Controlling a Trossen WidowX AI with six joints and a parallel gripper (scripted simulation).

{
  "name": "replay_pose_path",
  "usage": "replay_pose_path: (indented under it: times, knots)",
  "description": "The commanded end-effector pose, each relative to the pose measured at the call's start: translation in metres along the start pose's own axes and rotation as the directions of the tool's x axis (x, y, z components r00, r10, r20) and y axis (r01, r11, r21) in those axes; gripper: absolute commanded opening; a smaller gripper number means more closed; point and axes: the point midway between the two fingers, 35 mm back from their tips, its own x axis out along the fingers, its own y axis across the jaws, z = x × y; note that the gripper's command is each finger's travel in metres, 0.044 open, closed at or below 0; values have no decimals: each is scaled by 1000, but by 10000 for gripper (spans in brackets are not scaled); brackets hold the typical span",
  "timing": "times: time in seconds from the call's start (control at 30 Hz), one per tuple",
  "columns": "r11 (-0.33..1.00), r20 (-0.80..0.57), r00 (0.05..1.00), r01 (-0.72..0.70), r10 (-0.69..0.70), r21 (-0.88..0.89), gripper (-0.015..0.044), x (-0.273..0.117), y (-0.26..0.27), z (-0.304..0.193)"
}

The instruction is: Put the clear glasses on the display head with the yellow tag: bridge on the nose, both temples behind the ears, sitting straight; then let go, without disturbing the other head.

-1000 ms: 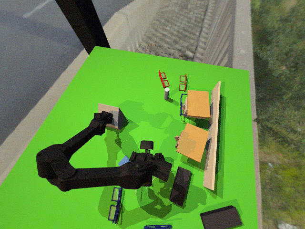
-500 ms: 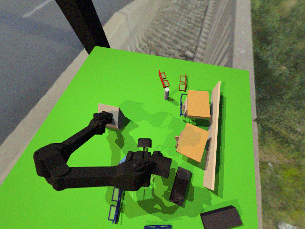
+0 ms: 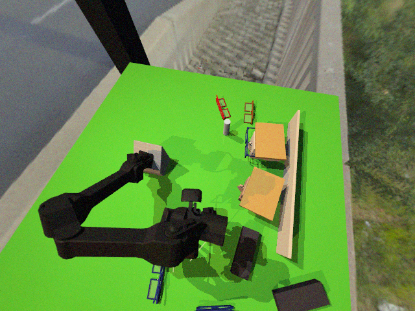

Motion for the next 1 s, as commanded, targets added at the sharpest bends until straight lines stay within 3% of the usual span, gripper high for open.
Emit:
replay_pose_path:
  times: [0.0,0.27,0.53,0.97]
  knots:
    - [1000,1,1000,5,-5,-2,0,-1,-9,-19]
    - [1000,0,1000,7,-7,-3,0,-1,-19,-50]
    - [1000,0,1000,7,-7,-3,0,1,-19,-51]
    - [1000,0,1000,9,-9,-2,0,52,-20,-50]
